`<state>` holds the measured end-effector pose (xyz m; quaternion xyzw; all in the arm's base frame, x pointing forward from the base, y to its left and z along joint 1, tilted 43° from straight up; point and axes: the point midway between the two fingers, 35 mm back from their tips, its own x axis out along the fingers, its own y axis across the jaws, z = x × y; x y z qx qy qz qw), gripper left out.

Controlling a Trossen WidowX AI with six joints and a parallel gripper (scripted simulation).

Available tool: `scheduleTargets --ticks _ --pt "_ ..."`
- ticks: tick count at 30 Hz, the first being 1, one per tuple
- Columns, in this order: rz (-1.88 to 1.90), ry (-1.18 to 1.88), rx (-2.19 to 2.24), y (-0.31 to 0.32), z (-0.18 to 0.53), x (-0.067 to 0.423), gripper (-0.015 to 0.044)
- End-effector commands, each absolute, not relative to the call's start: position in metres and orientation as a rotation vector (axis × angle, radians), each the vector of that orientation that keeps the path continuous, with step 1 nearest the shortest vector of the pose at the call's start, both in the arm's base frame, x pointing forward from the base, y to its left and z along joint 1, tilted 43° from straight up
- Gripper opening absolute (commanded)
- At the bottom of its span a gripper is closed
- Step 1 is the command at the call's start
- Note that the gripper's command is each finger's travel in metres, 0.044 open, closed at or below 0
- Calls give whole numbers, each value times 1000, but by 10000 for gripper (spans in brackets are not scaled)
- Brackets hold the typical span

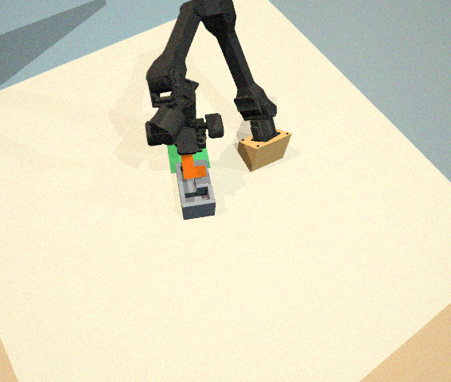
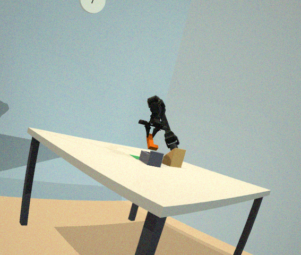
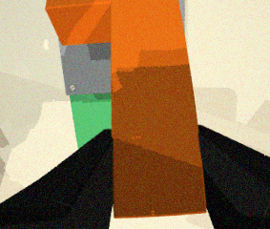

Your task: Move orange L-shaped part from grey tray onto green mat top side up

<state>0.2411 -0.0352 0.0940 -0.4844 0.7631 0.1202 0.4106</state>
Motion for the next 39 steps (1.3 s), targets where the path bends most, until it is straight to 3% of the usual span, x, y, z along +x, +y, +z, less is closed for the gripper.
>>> scheduleTargets --ticks 1,22,39 --pt "304 1928 -1227 -46 105 228 0" --pt "303 1933 -1229 -91 158 177 0" --pt "303 1932 -1230 -102 148 173 0"
